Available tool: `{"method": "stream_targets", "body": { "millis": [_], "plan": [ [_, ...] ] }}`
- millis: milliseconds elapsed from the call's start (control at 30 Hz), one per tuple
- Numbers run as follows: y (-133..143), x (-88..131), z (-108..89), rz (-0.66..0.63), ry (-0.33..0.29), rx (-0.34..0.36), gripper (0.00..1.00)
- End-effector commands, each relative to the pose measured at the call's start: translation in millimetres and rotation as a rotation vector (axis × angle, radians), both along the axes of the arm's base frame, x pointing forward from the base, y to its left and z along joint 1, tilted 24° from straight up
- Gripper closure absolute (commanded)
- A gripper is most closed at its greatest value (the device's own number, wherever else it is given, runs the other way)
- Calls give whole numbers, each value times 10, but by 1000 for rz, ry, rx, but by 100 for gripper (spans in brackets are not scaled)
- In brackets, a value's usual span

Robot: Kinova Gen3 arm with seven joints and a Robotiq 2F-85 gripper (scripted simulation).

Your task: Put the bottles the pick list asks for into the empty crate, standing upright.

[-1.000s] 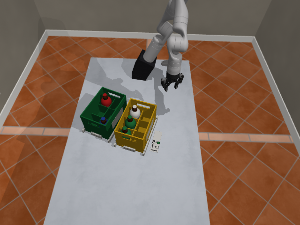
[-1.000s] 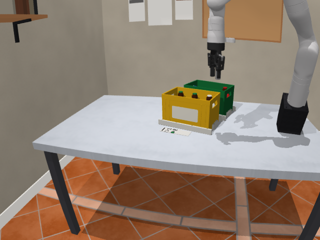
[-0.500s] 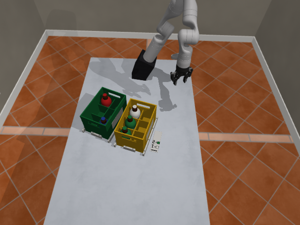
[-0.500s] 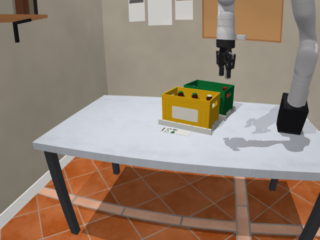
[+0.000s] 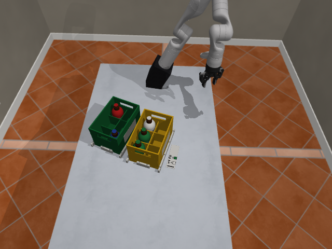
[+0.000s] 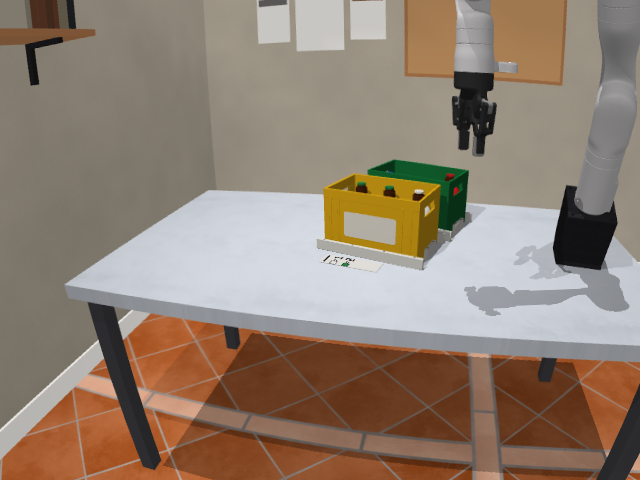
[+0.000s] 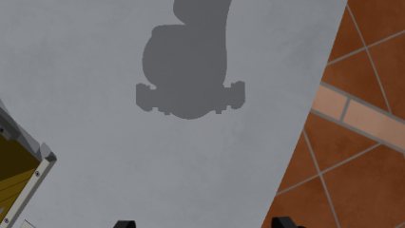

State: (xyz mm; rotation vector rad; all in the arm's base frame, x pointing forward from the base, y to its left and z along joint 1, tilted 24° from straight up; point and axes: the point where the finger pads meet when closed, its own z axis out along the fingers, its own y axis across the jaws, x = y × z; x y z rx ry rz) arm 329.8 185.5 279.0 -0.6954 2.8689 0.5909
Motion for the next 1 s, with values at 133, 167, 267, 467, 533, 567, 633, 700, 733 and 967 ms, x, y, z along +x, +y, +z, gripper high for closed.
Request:
{"method": "stream_targets", "body": {
  "millis": [133,167,267,467,533,567,633,700,733,967],
  "plan": [
    [145,-152,131,-1,-1,0,33],
    [174,-184,156,-1,-1,0,33],
    [263,-279,231,-1,-1,0,33],
    [441,-469,380,-1,-1,0,33],
    [471,-500,405,-1,-1,0,33],
    [471,-500,405,-1,-1,0,33],
    [531,-563,455,-1,-1,0,33],
    [590,-627,505,-1,-1,0,33],
    [597,-634,511,-1,-1,0,33],
    [597,-634,511,-1,-1,0,33]
  ]
}}
